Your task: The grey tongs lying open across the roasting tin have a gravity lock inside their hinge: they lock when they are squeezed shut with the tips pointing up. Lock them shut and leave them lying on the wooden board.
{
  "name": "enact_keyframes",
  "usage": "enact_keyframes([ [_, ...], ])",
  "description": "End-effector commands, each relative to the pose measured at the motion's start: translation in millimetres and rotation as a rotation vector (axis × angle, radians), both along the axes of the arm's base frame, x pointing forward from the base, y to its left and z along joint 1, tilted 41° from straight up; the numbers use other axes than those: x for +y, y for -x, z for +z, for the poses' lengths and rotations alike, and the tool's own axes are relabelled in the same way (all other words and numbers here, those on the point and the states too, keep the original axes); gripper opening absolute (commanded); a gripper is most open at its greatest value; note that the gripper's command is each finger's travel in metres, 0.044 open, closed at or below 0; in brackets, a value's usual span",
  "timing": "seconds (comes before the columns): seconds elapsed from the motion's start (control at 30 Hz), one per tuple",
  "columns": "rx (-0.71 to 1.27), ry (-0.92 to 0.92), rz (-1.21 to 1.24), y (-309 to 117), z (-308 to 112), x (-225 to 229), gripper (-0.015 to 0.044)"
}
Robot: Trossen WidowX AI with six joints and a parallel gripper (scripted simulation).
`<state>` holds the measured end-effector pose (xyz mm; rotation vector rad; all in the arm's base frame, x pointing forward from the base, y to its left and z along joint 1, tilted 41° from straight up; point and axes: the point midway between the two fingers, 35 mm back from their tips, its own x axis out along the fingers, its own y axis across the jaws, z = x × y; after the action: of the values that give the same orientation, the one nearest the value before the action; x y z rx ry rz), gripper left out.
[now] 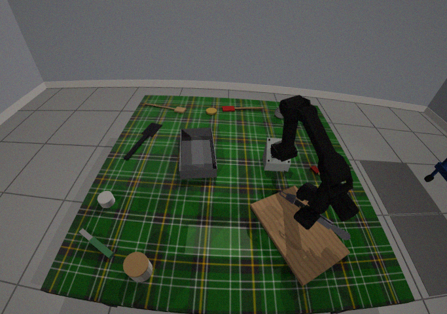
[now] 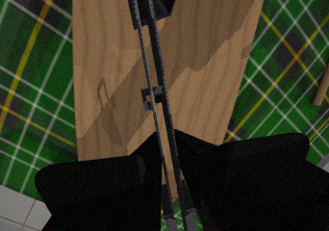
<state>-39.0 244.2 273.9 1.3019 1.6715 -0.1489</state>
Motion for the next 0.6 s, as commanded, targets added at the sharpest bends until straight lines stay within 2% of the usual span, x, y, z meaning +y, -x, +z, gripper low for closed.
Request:
enact_keyframes([
  [0.0, -0.003, 0.003, 0.006, 0, -6, 4, -0.0150],
  [0.57, -0.004, 0.002, 0.006, -4, -28, 21, -0.0150],
])
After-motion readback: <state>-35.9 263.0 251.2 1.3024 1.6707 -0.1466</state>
